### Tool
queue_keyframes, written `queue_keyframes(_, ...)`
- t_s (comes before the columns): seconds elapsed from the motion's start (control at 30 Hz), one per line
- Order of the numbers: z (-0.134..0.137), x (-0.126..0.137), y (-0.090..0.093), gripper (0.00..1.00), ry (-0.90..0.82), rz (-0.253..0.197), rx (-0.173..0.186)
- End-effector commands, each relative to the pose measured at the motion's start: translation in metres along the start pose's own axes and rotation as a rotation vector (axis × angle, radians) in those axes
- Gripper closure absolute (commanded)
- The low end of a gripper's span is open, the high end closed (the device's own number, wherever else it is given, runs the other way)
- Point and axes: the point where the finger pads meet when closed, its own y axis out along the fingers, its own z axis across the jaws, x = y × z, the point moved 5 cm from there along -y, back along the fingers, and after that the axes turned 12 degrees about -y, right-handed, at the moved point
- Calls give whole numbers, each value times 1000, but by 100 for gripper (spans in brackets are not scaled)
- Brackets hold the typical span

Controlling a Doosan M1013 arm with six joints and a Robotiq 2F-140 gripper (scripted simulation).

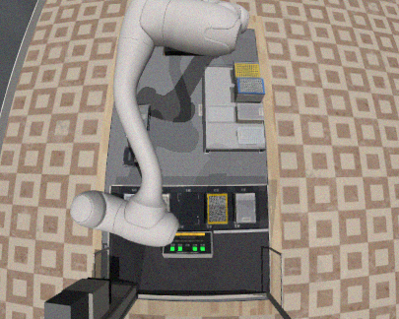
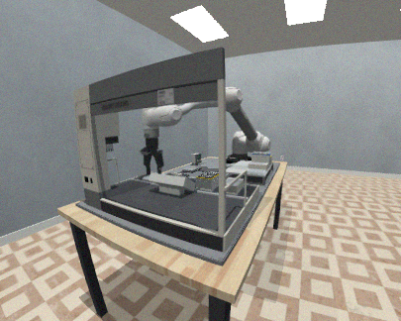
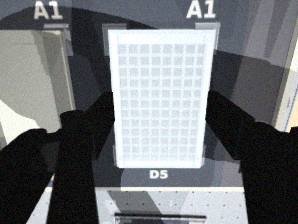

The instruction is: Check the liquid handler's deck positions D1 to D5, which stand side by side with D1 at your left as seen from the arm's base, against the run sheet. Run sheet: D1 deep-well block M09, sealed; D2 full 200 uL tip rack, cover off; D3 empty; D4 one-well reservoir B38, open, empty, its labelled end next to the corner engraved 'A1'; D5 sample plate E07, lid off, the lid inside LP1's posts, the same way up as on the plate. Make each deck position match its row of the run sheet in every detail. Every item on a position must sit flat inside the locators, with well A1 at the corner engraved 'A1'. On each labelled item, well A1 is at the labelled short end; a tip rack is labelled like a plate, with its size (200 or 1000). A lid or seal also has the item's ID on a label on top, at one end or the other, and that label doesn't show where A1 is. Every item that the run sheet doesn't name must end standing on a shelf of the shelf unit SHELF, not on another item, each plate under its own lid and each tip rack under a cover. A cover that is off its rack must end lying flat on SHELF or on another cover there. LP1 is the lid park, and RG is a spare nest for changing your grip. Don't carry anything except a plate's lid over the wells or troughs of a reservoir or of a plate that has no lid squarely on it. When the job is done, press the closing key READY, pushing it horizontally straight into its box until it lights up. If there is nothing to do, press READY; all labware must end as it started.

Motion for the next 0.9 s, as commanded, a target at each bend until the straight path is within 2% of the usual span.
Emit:
queue_keyframes(0.0,2,1,7,90,5,-4,1)
queue_keyframes(0.7,2,1,7,90,5,-5,1)
queue_keyframes(0.73,2,1,7,21,5,-5,1)
queue_keyframes(0.87,2,1,7,21,5,-5,1)
